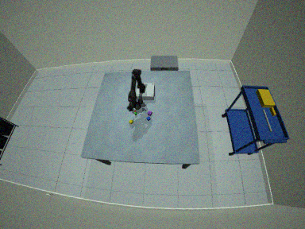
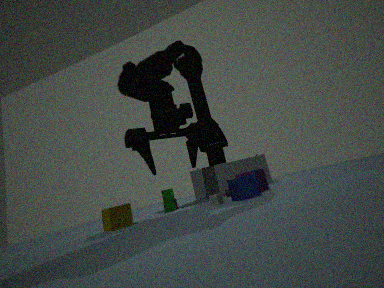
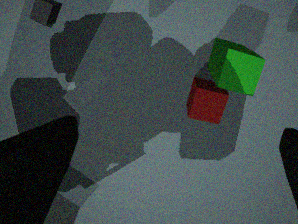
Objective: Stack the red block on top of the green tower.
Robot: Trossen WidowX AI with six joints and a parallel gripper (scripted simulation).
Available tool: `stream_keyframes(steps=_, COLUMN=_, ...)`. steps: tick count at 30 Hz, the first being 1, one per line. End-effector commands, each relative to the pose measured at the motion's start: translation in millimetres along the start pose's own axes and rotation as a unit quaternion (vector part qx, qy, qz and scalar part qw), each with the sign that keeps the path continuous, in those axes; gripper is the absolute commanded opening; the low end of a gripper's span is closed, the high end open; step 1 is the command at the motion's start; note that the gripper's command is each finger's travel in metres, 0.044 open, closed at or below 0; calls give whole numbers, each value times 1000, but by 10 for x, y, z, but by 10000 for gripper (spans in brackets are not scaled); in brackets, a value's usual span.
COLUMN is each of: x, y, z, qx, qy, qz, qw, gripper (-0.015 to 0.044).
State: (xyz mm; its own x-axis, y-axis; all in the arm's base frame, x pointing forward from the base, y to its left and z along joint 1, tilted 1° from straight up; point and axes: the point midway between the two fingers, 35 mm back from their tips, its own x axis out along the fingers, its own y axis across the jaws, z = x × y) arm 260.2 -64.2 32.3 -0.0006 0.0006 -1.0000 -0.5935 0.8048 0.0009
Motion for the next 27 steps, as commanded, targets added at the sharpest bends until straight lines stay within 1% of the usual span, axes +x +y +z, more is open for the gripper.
stream_keyframes(steps=1, x=46, y=-190, z=-137, qx=78, qy=-11, qz=1, qw=997, gripper=440)
stream_keyframes(steps=10, x=58, y=-218, z=-159, qx=89, qy=-13, qz=1, qw=996, gripper=440)
stream_keyframes(steps=17, x=408, y=-211, z=-149, qx=89, qy=-13, qz=1, qw=996, gripper=440)
stream_keyframes(steps=27, x=474, y=-204, z=-140, qx=89, qy=-13, qz=2, qw=996, gripper=440)
